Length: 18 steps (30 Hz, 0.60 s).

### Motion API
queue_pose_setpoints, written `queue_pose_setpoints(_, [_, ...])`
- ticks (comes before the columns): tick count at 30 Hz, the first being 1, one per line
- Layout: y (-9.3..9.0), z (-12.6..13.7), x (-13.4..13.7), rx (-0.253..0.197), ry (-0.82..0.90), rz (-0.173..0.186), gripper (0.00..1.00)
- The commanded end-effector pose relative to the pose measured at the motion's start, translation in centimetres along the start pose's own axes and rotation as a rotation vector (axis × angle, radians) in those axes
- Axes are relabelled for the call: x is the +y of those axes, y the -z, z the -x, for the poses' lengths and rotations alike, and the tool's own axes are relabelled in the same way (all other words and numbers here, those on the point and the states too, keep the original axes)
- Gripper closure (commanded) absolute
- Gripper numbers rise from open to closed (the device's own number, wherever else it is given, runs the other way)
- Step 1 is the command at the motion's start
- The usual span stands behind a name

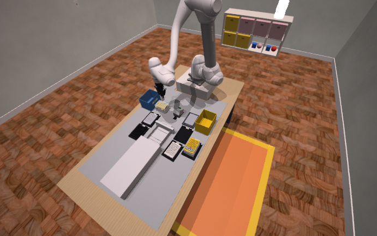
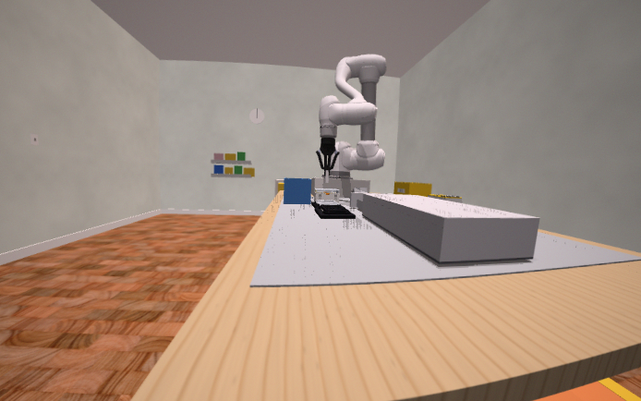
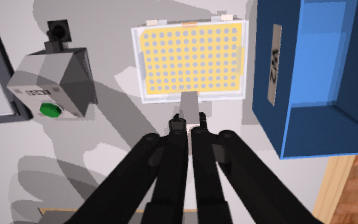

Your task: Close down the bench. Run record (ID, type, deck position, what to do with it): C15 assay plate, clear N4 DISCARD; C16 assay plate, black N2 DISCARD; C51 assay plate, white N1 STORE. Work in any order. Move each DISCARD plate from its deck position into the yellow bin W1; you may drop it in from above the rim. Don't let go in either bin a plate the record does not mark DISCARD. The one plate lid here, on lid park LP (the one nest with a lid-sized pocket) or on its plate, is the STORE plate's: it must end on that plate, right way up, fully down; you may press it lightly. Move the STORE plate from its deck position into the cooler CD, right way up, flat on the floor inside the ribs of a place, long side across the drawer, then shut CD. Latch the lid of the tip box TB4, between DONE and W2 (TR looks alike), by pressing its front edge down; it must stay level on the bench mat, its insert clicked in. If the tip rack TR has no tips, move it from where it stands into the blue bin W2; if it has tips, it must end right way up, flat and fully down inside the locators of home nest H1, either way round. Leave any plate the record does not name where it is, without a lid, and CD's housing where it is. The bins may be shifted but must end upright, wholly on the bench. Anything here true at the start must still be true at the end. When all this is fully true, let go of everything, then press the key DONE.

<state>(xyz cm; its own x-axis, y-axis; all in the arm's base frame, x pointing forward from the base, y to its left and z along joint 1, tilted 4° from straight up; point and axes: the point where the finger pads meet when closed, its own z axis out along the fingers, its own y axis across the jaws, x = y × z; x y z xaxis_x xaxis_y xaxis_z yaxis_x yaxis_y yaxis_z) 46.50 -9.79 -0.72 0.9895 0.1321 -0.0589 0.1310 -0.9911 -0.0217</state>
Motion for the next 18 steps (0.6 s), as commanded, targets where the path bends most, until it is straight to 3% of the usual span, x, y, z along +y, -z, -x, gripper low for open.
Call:
queue_pose_setpoints(1, [0.7,-0.1,0.3,0.001,-0.001,0.001,1.00])
queue_pose_setpoints(18, [3.7,-0.1,0.2,0.001,-0.001,0.001,1.00])
